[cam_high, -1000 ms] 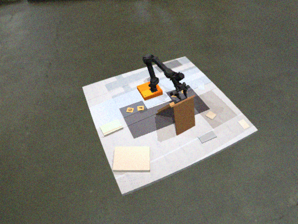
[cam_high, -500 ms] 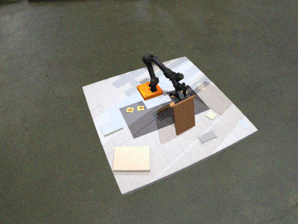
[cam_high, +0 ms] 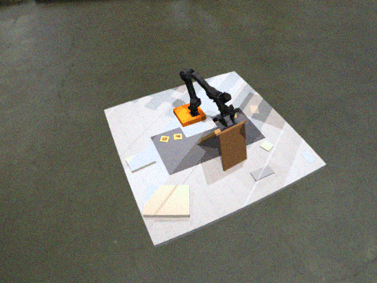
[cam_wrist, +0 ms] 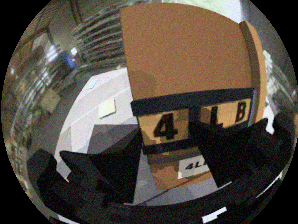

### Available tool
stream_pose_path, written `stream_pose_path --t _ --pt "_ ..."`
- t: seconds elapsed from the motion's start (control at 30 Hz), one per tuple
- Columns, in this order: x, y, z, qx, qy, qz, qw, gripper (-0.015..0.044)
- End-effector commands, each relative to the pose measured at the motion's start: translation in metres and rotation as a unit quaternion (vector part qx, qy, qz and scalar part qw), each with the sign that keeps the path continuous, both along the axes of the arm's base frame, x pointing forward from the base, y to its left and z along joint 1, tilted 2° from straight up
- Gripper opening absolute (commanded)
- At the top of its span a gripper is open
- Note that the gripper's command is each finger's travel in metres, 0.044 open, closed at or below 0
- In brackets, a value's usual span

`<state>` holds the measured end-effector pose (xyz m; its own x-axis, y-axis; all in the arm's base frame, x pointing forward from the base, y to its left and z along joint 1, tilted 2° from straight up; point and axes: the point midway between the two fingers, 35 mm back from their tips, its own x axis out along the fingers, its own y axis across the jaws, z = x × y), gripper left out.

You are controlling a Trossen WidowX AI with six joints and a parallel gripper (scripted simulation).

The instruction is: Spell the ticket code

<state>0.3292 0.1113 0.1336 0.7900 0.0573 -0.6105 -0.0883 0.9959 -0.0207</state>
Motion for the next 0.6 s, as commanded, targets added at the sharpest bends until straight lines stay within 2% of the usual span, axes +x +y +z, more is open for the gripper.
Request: stream_pose_path --t 0.0,0.33,0.57 --pt "0.0003 -0.0019 0.0005 0.000 -0.001 0.002 1.000 0.0000" --pt "0.0007 -0.0072 0.0007 -0.001 -0.001 0.002 1.000 0.0000" --pt "0.0006 -0.0063 0.0003 0.000 0.000 0.000 1.000 0.0184"
